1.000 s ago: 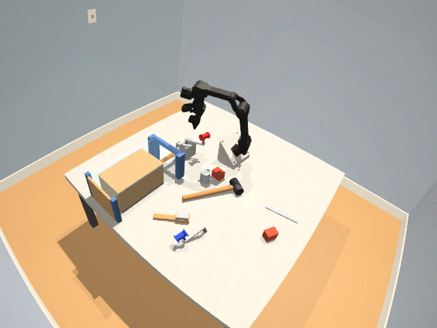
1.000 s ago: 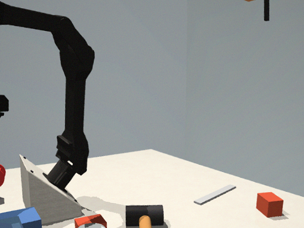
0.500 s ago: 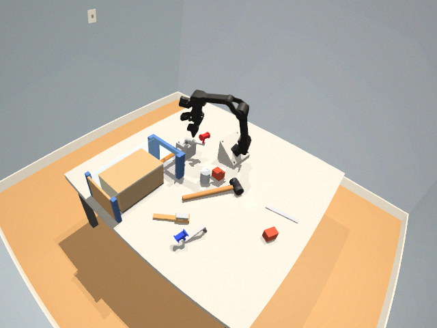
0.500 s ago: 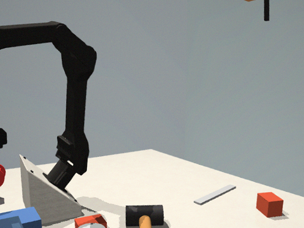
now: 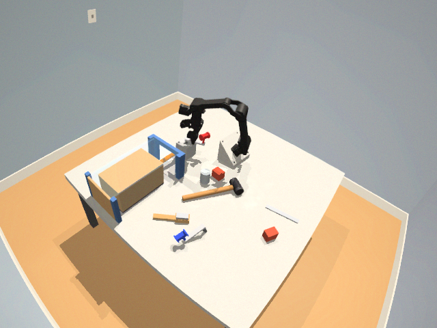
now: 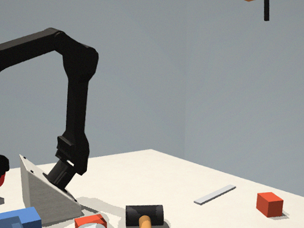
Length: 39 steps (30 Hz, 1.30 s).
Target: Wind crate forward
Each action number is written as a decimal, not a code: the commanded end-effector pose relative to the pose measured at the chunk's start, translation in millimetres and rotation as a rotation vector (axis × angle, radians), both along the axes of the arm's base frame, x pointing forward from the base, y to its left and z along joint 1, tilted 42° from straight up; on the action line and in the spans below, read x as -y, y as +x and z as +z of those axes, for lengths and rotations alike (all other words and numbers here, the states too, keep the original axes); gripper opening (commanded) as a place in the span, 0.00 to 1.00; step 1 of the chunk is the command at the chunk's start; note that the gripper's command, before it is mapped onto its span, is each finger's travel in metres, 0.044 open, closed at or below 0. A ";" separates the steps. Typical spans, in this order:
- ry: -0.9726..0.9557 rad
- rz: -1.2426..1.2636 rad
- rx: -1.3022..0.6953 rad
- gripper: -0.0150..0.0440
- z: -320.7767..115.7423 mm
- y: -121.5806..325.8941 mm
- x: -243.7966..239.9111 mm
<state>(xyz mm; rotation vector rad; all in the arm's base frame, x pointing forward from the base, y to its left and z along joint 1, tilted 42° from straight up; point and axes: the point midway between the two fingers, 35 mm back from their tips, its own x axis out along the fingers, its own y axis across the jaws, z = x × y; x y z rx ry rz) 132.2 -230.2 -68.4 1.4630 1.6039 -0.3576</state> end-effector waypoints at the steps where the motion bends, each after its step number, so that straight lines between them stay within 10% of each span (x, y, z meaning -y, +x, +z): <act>1: 0.007 -0.006 0.000 1.00 -6.7 1.0 -6.6; 15: 0.007 -0.006 0.000 1.00 -18.1 2.8 -16.4; 29: 0.001 0.000 0.000 0.38 -14.4 2.3 -12.3; 39: 0.001 0.000 0.000 0.25 -14.4 2.3 -12.3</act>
